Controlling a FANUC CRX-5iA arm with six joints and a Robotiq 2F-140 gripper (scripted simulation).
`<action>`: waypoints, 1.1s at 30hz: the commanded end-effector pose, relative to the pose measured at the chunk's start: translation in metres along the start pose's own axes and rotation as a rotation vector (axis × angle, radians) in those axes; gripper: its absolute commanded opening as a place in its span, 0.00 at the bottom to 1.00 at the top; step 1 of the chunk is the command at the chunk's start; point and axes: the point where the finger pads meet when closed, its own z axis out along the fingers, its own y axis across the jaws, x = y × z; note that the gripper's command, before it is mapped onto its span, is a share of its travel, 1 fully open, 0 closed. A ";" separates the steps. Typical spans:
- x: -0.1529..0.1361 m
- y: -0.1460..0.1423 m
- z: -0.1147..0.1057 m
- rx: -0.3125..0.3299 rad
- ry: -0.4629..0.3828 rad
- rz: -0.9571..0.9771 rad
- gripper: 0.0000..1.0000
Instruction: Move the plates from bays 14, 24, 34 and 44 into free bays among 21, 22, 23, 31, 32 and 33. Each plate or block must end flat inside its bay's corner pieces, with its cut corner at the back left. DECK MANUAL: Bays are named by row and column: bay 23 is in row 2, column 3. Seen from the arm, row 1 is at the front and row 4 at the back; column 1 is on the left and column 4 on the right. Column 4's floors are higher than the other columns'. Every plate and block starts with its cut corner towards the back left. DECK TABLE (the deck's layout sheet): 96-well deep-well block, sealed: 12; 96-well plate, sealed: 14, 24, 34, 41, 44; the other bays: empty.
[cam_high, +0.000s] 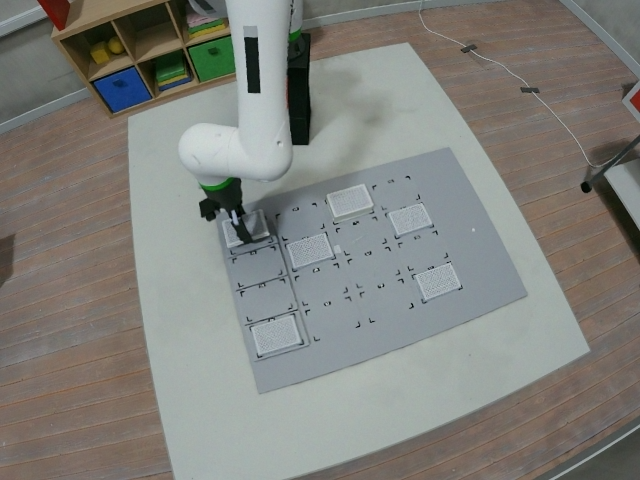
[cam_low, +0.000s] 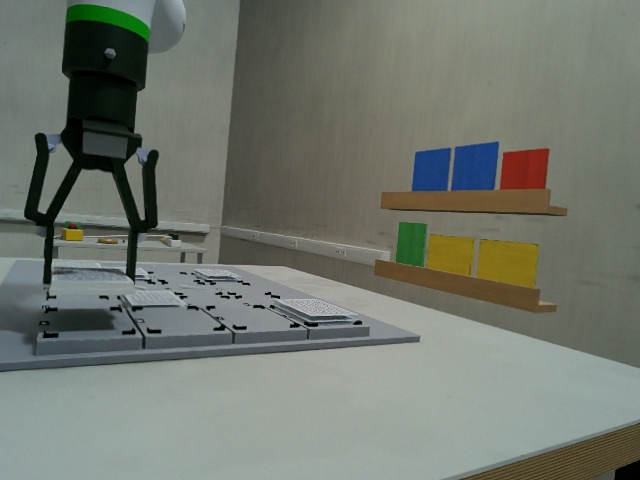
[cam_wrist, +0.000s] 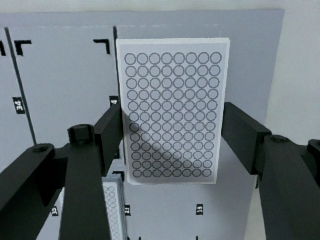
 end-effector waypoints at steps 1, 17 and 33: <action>0.000 -0.001 -0.006 0.001 0.001 0.000 0.10; -0.014 -0.007 -0.009 0.001 0.001 0.000 0.10; -0.049 -0.022 -0.009 0.001 0.001 0.000 0.10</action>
